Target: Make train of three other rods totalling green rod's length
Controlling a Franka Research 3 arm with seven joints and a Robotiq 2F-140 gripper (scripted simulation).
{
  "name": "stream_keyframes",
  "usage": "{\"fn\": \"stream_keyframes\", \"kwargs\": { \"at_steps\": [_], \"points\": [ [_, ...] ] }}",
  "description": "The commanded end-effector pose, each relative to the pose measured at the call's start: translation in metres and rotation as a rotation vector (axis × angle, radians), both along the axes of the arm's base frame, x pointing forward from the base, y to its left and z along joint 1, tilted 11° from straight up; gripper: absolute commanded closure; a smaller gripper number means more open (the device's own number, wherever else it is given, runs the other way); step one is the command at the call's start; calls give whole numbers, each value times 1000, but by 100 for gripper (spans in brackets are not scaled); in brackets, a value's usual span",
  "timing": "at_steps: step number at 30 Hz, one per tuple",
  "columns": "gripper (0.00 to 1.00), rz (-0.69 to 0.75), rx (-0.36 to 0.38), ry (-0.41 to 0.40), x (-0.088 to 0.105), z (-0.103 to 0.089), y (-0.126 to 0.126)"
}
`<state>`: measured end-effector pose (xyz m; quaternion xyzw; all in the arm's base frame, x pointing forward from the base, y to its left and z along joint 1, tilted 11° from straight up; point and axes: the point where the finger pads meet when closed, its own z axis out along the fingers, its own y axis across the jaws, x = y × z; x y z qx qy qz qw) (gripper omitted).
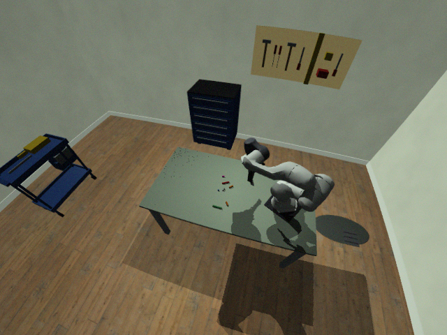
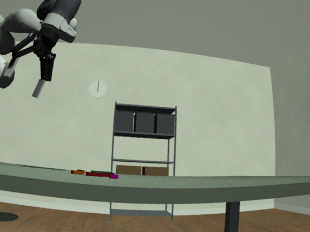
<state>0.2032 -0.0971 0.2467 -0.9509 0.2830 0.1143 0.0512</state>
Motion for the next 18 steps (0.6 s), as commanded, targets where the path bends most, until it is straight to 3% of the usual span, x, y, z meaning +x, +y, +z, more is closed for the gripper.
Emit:
{"fn": "stream_keyframes", "kwargs": {
  "at_steps": [1,6,7,18],
  "points": [
    [0,-28,-8,-3,2,1,-1],
    [0,-28,-8,-3,2,1,-1],
    [0,-150,-30,7,12,-1,-3],
    [0,-150,-30,7,12,-1,-3]
  ]
}}
